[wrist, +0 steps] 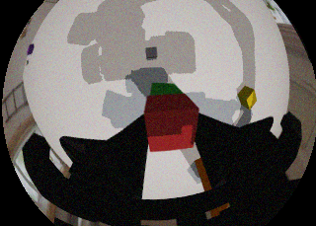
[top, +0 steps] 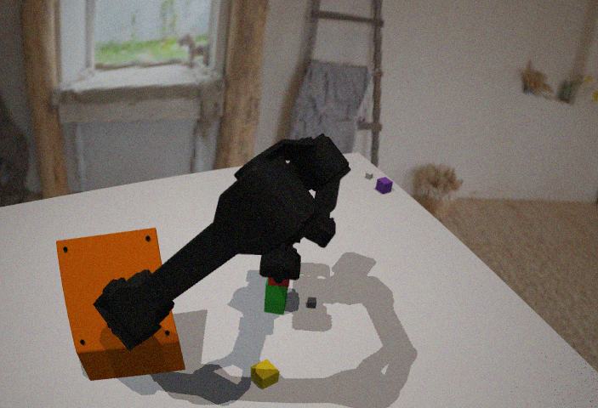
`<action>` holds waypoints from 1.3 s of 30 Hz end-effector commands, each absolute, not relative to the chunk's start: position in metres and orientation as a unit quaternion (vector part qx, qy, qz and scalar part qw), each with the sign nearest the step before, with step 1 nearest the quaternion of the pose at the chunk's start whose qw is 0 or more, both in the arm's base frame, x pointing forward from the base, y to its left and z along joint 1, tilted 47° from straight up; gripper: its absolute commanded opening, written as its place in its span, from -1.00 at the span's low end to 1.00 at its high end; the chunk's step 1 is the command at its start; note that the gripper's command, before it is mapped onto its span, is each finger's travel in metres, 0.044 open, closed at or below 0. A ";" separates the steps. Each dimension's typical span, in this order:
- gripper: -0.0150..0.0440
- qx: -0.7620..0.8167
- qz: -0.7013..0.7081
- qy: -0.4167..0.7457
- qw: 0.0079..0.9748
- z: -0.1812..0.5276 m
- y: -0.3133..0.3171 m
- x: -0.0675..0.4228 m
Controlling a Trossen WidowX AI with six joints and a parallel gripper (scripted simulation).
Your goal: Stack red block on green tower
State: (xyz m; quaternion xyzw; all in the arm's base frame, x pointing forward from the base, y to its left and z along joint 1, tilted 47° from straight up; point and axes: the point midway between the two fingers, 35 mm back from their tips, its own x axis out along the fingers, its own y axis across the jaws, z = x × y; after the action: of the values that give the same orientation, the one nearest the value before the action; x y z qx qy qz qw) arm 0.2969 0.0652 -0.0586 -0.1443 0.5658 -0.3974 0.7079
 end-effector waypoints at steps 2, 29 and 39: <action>-0.49 -0.147 -0.396 0.566 0.708 -0.059 0.064 0.297; 1.00 -0.145 -0.397 0.566 0.708 -0.059 0.065 0.297; 1.00 -0.145 -0.397 0.566 0.708 -0.059 0.065 0.297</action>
State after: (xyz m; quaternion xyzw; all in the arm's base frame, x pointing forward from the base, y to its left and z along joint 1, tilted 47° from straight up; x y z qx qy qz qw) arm 0.2968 0.0652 -0.0588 -0.1450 0.5657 -0.3970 0.7081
